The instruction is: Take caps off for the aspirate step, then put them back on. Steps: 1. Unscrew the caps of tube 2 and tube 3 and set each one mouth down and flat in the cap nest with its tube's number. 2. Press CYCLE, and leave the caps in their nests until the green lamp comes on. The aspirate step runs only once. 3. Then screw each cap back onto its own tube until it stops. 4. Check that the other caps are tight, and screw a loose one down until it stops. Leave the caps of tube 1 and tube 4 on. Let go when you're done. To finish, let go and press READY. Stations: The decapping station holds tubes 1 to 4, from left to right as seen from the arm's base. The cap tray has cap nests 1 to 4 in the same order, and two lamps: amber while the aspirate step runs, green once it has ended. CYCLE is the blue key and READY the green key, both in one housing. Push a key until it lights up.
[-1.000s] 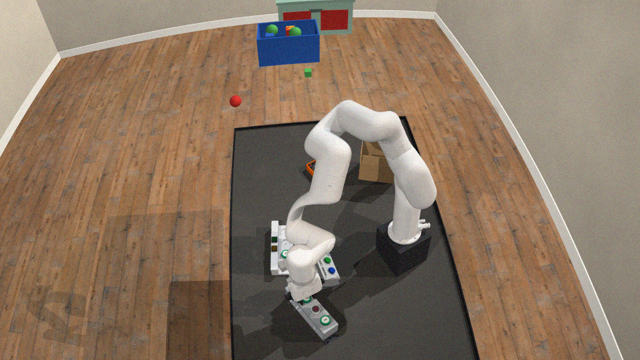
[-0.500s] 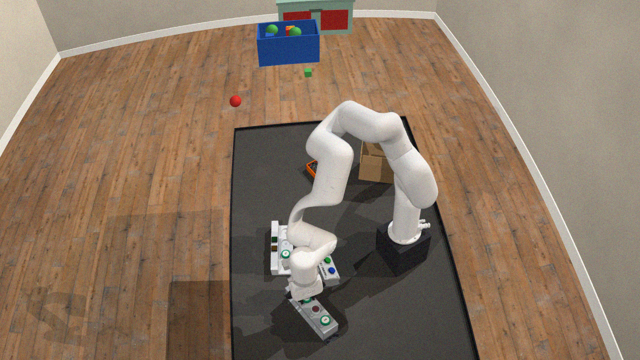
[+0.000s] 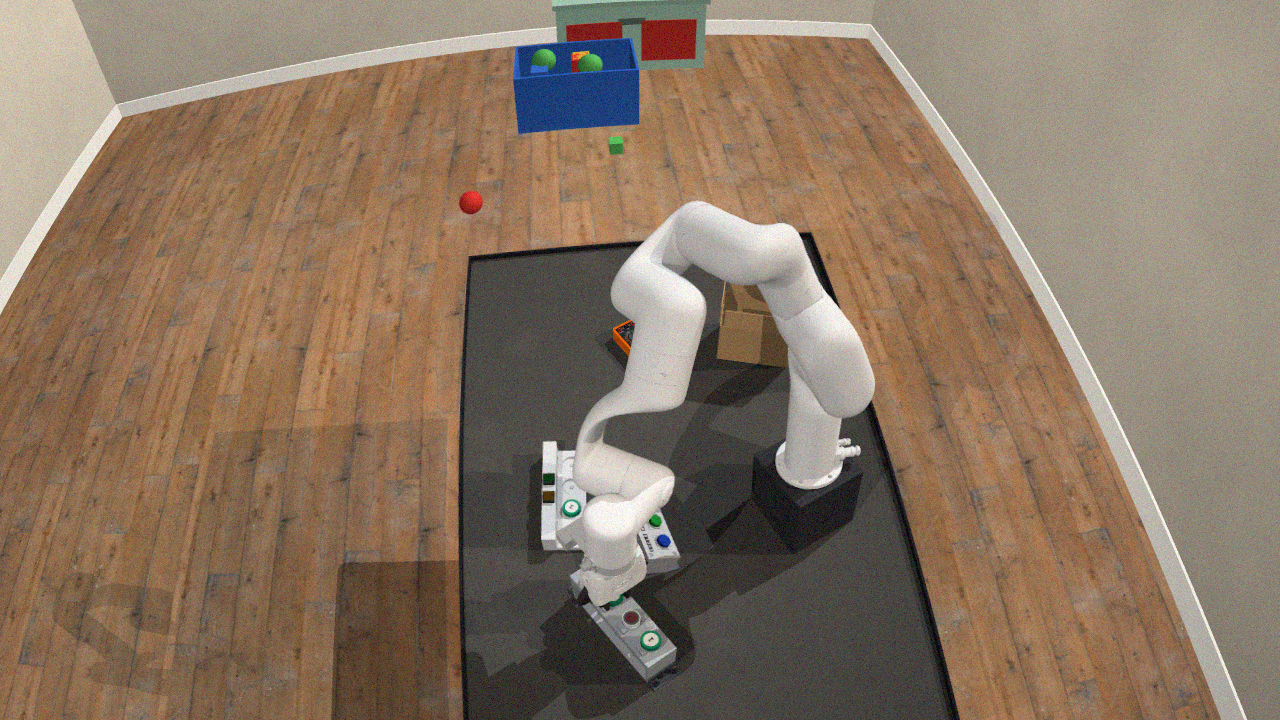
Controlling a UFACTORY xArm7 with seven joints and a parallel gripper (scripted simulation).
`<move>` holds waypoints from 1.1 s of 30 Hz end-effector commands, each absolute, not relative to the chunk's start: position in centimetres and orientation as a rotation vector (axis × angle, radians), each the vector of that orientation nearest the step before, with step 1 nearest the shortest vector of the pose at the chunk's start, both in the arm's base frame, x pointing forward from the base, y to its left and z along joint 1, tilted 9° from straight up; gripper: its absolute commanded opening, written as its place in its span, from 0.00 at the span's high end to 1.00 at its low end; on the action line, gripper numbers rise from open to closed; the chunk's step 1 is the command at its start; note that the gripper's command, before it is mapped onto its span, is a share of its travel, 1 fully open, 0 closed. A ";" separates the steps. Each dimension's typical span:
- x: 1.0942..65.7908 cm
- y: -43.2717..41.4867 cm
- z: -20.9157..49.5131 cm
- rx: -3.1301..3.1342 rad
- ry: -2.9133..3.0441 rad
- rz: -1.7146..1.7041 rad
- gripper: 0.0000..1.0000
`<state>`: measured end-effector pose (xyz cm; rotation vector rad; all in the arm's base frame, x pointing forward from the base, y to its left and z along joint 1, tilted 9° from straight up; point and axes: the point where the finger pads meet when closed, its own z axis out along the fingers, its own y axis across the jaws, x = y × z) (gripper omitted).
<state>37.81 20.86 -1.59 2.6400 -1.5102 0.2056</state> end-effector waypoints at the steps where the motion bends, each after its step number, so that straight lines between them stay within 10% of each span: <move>1: 38.0 20.9 -1.4 2.772 -1.239 0.170 1.00; 9: 38.0 20.9 -1.5 2.812 -1.134 0.164 1.00; 10: 38.0 20.9 -1.5 2.812 -1.134 0.164 0.54; 33: 38.0 21.0 -1.0 2.652 -1.499 0.184 0.54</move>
